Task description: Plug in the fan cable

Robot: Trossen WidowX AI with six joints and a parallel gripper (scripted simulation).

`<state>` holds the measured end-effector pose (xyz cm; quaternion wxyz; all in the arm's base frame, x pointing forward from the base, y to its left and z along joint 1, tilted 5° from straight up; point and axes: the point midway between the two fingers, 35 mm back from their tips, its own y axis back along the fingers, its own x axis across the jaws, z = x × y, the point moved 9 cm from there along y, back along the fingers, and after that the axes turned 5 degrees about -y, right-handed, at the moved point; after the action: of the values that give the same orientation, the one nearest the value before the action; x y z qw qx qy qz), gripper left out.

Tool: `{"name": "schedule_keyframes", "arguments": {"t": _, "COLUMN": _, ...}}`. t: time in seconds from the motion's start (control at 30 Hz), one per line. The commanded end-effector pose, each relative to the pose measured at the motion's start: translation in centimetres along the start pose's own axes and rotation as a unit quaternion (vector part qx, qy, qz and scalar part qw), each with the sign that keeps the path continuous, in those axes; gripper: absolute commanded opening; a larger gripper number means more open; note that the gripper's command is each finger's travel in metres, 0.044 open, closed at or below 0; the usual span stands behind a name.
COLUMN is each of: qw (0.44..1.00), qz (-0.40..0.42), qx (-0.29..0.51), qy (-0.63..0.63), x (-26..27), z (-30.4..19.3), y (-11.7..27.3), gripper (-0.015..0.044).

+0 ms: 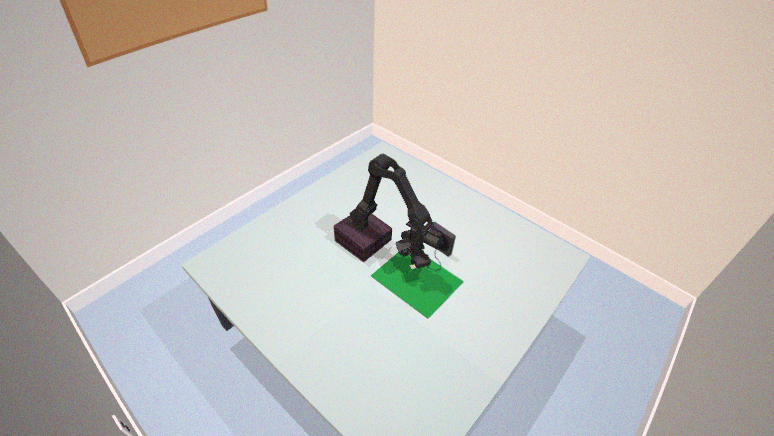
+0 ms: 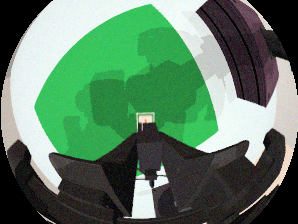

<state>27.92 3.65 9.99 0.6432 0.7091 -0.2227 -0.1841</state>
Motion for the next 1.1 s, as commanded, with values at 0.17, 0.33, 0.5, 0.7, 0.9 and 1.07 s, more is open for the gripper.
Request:
{"name": "schedule_keyframes", "arguments": {"t": 0.17, "qw": 1.0, "qz": 0.001, "qx": -0.003, "qy": 0.0, "x": 0.0, "z": 0.05, "y": -0.26, "gripper": 0.0}}
{"name": "schedule_keyframes", "arguments": {"t": 0.33, "qw": 1.0, "qz": 0.001, "qx": -0.003, "qy": 0.0, "x": -0.01, "z": 0.05, "y": -0.34, "gripper": 0.0}}
{"name": "schedule_keyframes", "arguments": {"t": 0.5, "qw": 1.0, "qz": 0.001, "qx": -0.003, "qy": 0.0, "x": -0.04, "z": 0.06, "y": -0.4, "gripper": 0.0}}
{"name": "schedule_keyframes", "arguments": {"t": 0.7, "qw": 1.0, "qz": 0.001, "qx": -0.003, "qy": 0.0, "x": -0.08, "z": 0.09, "y": -0.48, "gripper": 0.0}}
{"name": "schedule_keyframes", "arguments": {"t": 0.9, "qw": 1.0, "qz": 0.001, "qx": -0.003, "qy": 0.0, "x": -0.1, "z": 0.11, "y": -0.5, "gripper": 0.0}}
{"name": "schedule_keyframes", "arguments": {"t": 1.07, "qw": 1.0, "qz": 0.001, "qx": -0.003, "qy": 0.0, "x": -0.1, "z": 0.11, "y": -0.5, "gripper": 0.0}}
